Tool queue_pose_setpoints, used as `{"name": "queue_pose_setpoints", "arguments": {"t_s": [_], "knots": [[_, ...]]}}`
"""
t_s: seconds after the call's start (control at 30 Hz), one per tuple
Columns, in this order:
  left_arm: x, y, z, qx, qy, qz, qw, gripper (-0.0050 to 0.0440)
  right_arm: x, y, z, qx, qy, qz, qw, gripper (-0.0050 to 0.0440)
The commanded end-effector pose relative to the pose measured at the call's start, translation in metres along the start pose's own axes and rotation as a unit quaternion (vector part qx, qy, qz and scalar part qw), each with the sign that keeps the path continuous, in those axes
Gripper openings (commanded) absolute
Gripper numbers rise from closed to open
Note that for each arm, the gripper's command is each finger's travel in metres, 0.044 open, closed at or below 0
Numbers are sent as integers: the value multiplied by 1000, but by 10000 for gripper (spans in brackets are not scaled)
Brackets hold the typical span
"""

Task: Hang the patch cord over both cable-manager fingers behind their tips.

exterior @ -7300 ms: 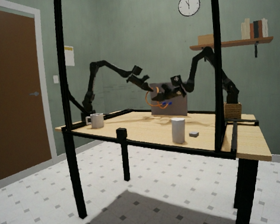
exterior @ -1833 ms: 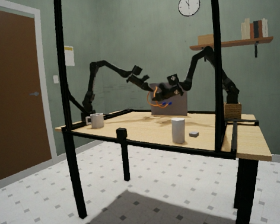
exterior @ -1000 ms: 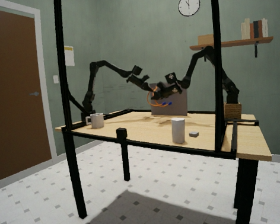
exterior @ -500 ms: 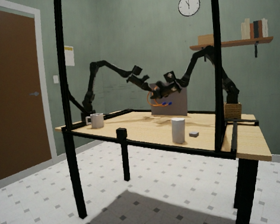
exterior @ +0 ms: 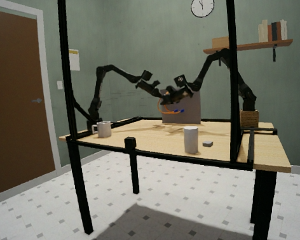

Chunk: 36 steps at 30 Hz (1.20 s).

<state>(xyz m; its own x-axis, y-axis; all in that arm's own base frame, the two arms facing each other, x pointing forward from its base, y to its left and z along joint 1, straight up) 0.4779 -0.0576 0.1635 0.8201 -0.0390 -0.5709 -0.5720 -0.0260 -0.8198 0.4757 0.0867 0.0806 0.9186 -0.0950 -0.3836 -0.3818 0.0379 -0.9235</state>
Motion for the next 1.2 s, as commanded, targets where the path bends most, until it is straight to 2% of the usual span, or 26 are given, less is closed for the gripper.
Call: {"name": "queue_pose_setpoints", "arguments": {"t_s": [0.0,1.17], "knots": [[-5,-9,0,-1,1,-12,1000,40,-3,-24,-1,15,5,-18,1000,25],[-5,-9,0,-1,1,-12,1000,40,-4,-51,-8,49,37,7,998,25]]}}
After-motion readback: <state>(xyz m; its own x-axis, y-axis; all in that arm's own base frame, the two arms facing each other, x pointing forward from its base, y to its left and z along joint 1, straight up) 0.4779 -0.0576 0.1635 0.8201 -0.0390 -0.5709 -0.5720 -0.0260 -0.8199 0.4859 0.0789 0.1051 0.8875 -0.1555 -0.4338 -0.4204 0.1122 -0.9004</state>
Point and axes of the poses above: on each arm, the point midway between the two fingers, 35 mm back from their tips, its own x axis out along the fingers, its own z axis across the jaws, y = z × x, the point moved 3 cm from there along -x, back along the fingers, and after that the axes turned 3 degrees about -x, right-handed, at the moved point
